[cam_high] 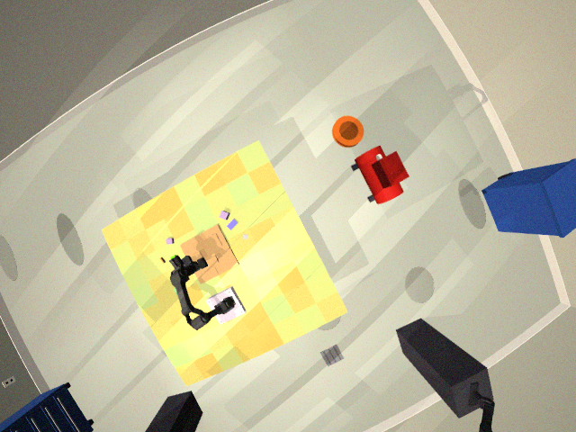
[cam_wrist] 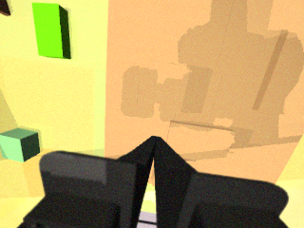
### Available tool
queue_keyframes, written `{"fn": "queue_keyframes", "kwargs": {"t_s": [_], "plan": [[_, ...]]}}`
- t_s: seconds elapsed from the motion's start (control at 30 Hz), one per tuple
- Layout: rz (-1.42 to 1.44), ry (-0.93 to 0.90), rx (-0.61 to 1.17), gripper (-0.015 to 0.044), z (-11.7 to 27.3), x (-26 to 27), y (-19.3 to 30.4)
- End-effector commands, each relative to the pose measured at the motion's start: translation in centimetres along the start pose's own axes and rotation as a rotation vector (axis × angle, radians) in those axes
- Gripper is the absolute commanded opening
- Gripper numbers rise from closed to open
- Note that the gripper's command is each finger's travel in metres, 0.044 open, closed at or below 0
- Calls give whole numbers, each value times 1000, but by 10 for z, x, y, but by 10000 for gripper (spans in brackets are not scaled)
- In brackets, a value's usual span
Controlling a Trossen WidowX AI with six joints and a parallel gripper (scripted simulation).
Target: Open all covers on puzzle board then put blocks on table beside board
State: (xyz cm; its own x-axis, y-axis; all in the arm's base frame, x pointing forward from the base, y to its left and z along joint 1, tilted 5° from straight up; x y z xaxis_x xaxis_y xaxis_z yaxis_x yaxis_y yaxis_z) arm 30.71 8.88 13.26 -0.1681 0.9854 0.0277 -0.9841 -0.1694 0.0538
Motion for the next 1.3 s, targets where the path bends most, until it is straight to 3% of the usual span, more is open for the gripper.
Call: {"fn": "queue_keyframes", "kwargs": {"t_s": [0.0, 1.27], "plan": [[-5, -4, 0, 0, -3, 0, 0], [-5, -4, 0, 0, -41, 1, -1]]}}
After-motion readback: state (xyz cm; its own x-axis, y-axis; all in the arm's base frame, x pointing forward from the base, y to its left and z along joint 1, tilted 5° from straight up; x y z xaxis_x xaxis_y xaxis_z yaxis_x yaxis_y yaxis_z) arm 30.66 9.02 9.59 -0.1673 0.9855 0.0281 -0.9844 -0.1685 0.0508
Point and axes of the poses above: the point midway between the two fingers, 35 mm back from their tips, its own z axis back along the fingers, its own x axis across the jaws, y = z × x, the point moved 8 cm from there along z, back along the fingers, and after that the axes turned 2 degrees about z, right-handed, at the moved point
